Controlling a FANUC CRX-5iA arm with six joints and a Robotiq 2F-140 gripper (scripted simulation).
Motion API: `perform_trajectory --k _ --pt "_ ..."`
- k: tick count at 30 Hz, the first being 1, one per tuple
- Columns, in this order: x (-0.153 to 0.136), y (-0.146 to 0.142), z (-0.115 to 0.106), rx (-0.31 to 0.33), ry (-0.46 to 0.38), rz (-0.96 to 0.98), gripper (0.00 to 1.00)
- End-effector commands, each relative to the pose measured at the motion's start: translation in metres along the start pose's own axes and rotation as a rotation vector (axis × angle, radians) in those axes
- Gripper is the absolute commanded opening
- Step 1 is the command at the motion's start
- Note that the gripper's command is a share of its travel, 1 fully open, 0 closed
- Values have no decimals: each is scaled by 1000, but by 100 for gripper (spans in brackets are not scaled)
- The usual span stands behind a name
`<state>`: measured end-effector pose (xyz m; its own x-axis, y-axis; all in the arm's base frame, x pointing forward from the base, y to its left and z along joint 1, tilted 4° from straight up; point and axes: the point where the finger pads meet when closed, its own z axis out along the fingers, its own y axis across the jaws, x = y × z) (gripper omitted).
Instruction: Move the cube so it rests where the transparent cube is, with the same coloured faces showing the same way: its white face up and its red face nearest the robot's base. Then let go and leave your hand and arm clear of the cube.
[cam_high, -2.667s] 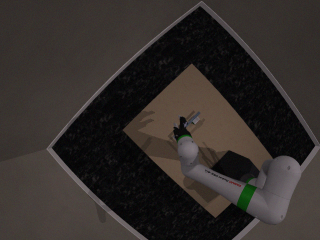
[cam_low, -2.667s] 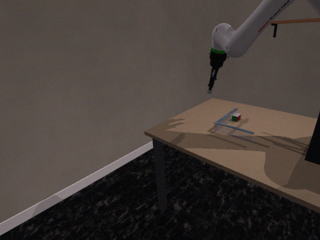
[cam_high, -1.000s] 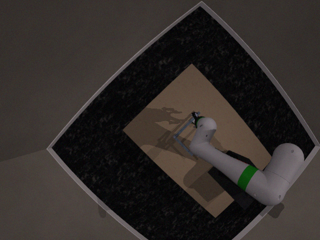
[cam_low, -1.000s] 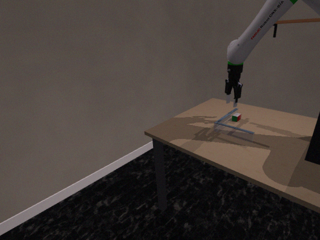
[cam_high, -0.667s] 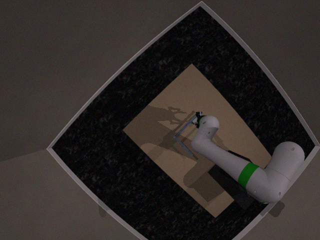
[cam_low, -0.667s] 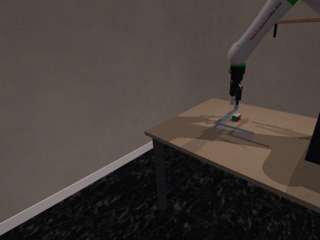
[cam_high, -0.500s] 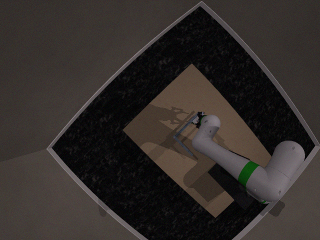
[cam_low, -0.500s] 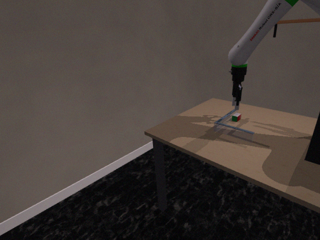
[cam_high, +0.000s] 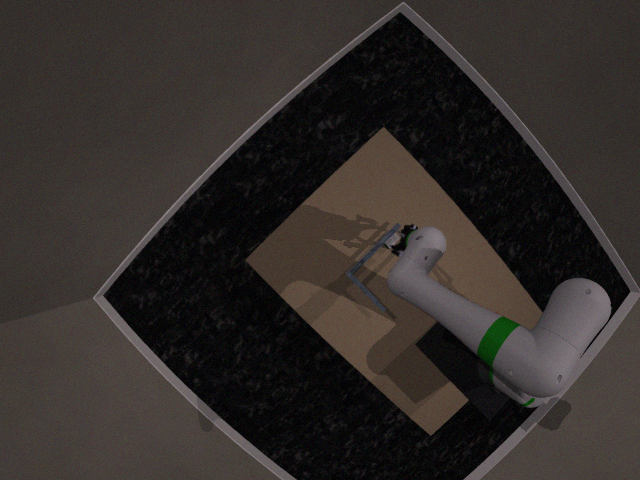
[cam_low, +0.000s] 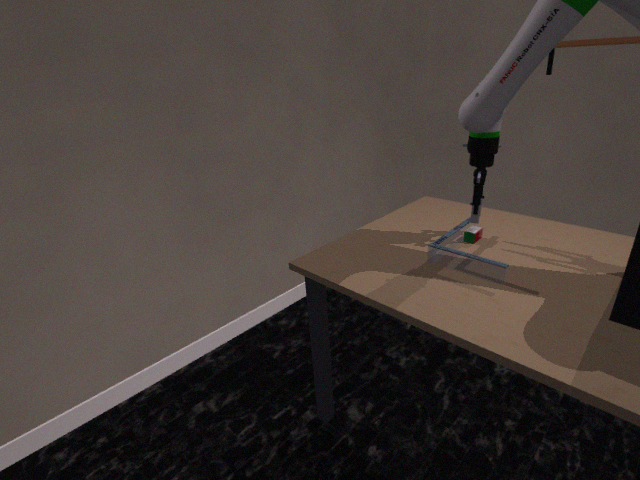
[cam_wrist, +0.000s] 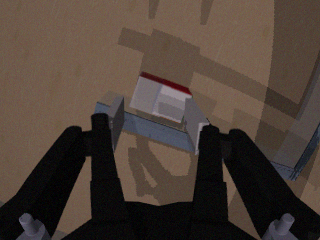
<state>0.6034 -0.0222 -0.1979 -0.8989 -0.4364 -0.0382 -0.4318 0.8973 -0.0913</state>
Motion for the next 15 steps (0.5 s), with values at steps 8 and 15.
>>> perform_trajectory --k 8,15 --pt "8 -2 6 -19 1 176 41" --pt "11 -3 8 -25 2 235 41"
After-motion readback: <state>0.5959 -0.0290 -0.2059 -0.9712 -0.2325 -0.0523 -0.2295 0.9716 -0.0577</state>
